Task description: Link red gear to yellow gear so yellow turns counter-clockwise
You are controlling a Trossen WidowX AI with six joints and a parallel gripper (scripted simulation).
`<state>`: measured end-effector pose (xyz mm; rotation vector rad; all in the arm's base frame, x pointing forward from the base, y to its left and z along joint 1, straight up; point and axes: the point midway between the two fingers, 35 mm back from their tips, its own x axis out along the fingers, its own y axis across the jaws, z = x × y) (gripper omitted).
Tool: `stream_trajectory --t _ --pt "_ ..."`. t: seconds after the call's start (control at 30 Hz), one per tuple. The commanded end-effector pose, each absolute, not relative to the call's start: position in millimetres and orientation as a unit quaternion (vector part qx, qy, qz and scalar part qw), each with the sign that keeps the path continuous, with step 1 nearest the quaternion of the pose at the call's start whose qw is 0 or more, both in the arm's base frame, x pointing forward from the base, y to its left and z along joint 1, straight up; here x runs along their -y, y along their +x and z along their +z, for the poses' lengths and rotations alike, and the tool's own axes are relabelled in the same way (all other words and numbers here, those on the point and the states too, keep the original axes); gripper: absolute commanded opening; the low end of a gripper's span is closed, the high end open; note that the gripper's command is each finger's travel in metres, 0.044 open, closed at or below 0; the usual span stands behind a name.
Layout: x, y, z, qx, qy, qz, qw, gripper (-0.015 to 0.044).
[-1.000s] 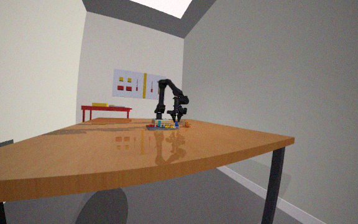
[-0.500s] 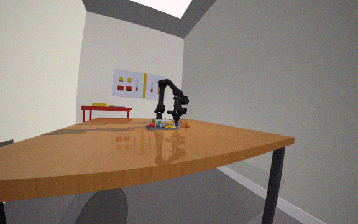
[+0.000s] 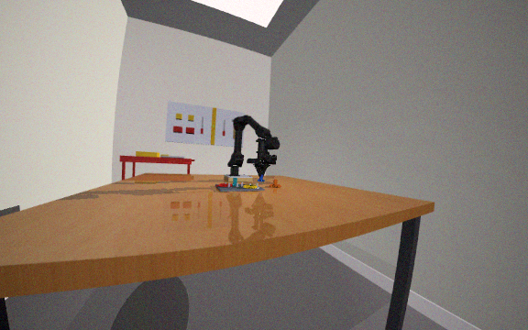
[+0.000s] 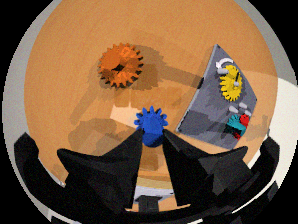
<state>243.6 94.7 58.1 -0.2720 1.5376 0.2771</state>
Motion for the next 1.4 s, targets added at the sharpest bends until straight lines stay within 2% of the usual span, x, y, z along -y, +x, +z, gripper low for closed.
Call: stream_trajectory --t 0.0,1.37 --pt "-96 246 68 -0.689 -0.118 0.125 0.704 0.0000" --pt "-95 242 159 -0.688 -0.120 0.125 0.704 0.0000"
